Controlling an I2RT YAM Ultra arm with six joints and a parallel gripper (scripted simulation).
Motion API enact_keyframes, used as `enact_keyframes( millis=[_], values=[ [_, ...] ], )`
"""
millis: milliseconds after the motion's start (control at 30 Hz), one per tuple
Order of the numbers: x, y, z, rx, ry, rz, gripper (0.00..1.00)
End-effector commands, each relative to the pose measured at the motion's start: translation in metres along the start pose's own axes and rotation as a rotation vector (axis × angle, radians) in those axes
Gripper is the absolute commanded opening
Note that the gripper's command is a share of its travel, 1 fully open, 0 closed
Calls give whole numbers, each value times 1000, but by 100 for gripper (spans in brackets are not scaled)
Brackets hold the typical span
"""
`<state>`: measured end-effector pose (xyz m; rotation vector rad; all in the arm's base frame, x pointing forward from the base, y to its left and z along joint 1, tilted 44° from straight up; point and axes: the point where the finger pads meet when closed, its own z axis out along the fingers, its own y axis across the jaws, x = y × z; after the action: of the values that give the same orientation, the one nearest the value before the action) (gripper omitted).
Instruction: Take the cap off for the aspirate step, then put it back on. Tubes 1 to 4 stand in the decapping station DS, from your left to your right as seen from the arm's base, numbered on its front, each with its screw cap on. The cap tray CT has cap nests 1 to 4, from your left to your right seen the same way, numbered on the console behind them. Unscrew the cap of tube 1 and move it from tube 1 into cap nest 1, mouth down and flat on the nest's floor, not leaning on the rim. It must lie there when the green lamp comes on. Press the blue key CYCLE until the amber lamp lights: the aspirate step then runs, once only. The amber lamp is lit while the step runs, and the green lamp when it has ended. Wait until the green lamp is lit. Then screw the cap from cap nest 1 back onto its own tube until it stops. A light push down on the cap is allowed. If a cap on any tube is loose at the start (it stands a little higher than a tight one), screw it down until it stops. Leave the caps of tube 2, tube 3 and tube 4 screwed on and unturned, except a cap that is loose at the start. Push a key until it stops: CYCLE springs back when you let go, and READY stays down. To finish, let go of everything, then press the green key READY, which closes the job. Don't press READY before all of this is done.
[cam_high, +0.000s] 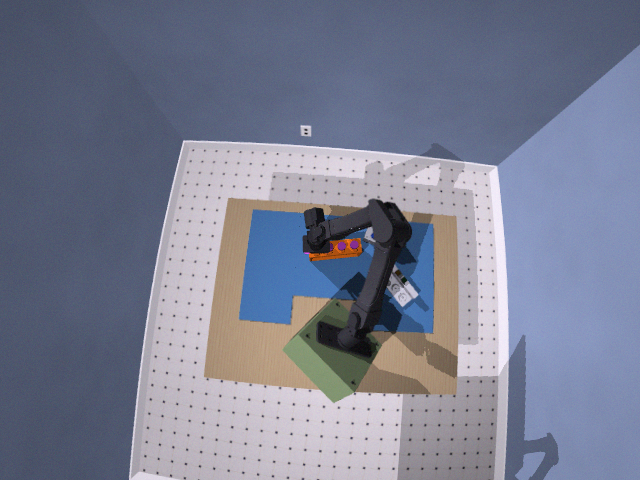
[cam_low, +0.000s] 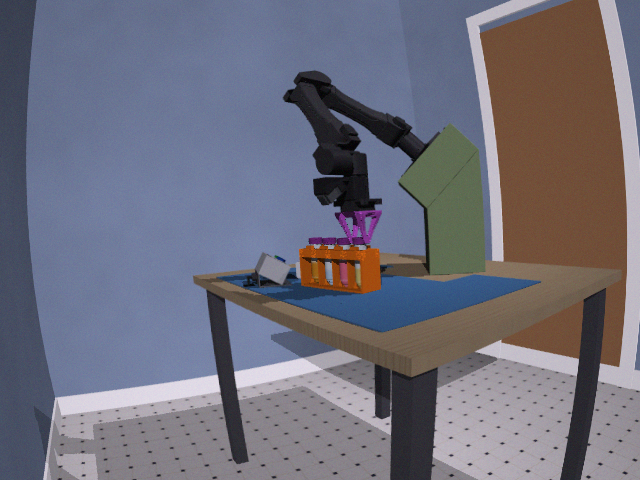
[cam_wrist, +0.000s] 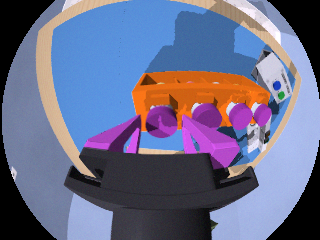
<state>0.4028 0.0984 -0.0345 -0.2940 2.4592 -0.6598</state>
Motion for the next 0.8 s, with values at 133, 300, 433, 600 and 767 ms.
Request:
enact_keyframes(
  millis=[133,300,433,600,767],
  values=[
    [-3,1,-3,-6,-9,397,49],
    [-3,1,-3,-7,-8,647,49],
    [-3,1,-3,-7,-8,813,49],
    [-3,1,-3,-8,-7,1062,49],
    [-3,1,-3,-9,-6,1313,49]
  ],
)
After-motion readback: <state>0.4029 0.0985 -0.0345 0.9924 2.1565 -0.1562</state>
